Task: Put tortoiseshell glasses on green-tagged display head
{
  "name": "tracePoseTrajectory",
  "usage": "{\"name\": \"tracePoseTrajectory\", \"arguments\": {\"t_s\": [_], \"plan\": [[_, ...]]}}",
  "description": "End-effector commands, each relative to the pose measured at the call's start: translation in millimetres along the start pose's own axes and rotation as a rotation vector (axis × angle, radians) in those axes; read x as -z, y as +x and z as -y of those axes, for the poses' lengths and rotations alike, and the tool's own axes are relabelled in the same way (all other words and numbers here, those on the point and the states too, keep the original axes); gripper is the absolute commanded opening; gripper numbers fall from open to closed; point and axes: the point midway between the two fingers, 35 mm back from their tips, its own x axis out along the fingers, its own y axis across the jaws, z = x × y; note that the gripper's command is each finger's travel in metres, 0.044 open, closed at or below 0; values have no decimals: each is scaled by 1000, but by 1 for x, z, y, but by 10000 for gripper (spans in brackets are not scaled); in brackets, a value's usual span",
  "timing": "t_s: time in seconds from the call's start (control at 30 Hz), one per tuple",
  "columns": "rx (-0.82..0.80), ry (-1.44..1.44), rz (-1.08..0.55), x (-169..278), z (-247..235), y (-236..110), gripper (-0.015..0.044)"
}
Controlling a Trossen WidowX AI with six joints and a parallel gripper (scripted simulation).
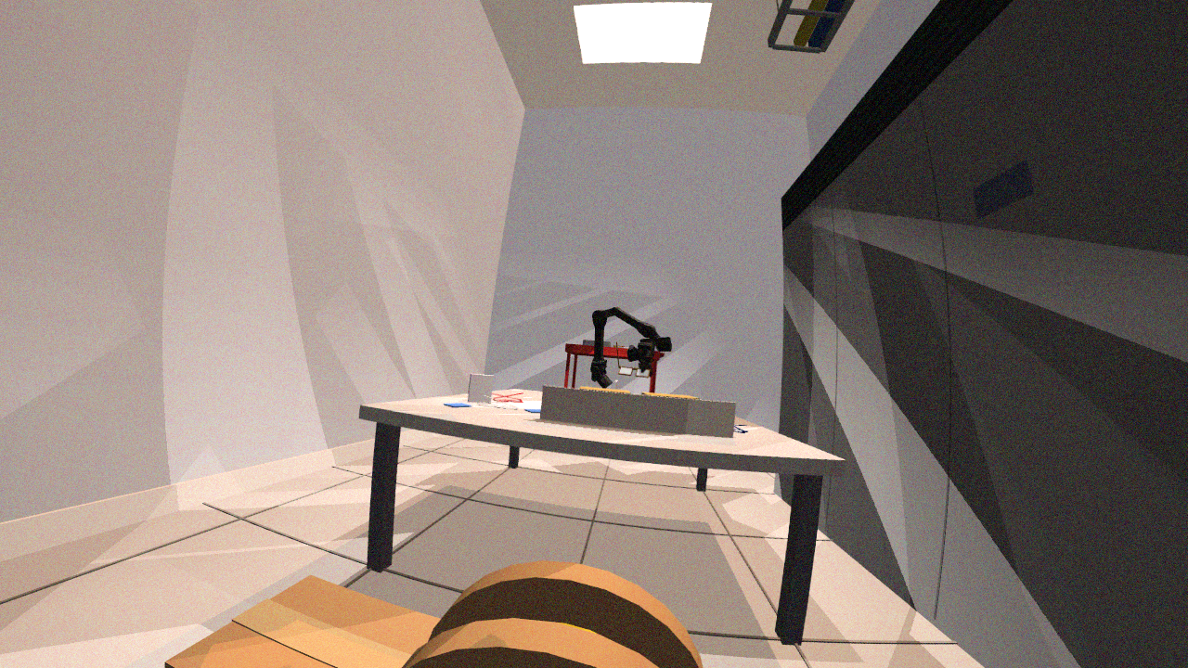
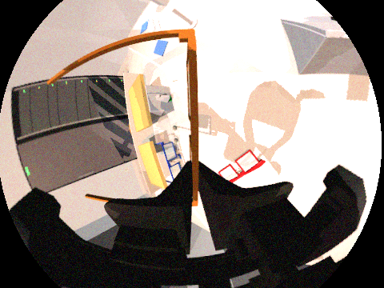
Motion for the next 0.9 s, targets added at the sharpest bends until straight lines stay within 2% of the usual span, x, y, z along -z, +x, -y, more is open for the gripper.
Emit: {"name": "tracePoseTrajectory", "arguments": {"t_s": [0.0,0.53,0.87], "plan": [[1,-5,0,0,0,0,0],[4,-7,1,-1,0,0,0],[189,-83,30,-23,-9,24,0]]}}
